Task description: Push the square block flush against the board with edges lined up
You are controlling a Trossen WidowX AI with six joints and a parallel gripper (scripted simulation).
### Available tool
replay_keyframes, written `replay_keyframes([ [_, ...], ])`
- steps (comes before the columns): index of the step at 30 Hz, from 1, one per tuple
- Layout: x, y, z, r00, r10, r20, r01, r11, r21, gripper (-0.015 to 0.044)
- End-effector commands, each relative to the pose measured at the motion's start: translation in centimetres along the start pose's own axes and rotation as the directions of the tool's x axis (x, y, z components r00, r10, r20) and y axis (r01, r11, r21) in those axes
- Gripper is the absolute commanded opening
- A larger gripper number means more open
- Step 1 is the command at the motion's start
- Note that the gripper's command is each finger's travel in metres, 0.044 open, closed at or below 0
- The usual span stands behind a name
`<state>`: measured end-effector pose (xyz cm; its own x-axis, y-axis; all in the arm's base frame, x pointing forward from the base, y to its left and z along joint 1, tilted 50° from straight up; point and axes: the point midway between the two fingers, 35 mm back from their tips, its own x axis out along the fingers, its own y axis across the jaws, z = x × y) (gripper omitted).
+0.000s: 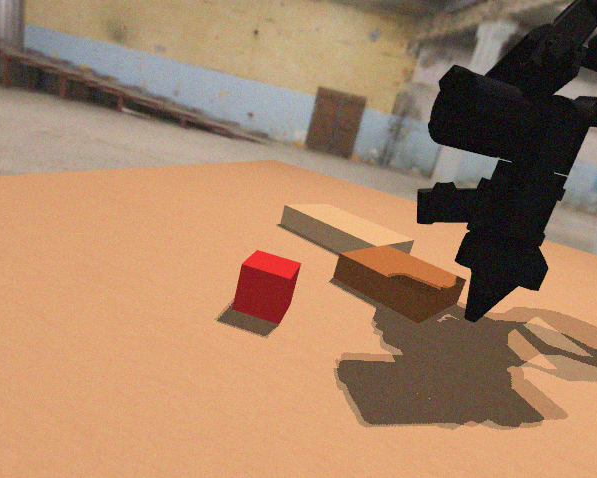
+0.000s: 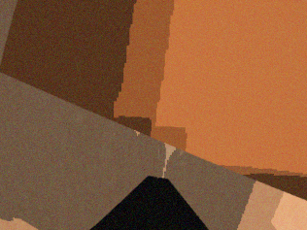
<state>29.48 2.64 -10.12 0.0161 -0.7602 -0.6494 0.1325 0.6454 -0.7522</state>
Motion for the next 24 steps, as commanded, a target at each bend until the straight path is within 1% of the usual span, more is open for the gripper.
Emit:
replay_keyframes([
  [1,-0.1,0.1,-0.6,1.0,0.006,-0.001,-0.006,1.0,0.006,0.0],
  [15,0.0,0.1,-2.9,1.0,0.005,-0.002,-0.005,1.0,0.006,0.0],
  [16,-0.2,0.2,-2.5,1.0,-0.001,-0.002,0.001,1.0,-0.002,0.0],
  [20,-5.2,0.1,-2.5,1.0,0.007,-0.003,-0.007,1.0,0.005,0.0],
  [24,-5.6,0.1,-2.6,1.0,0.007,-0.003,-0.007,1.0,0.006,0.0],
])
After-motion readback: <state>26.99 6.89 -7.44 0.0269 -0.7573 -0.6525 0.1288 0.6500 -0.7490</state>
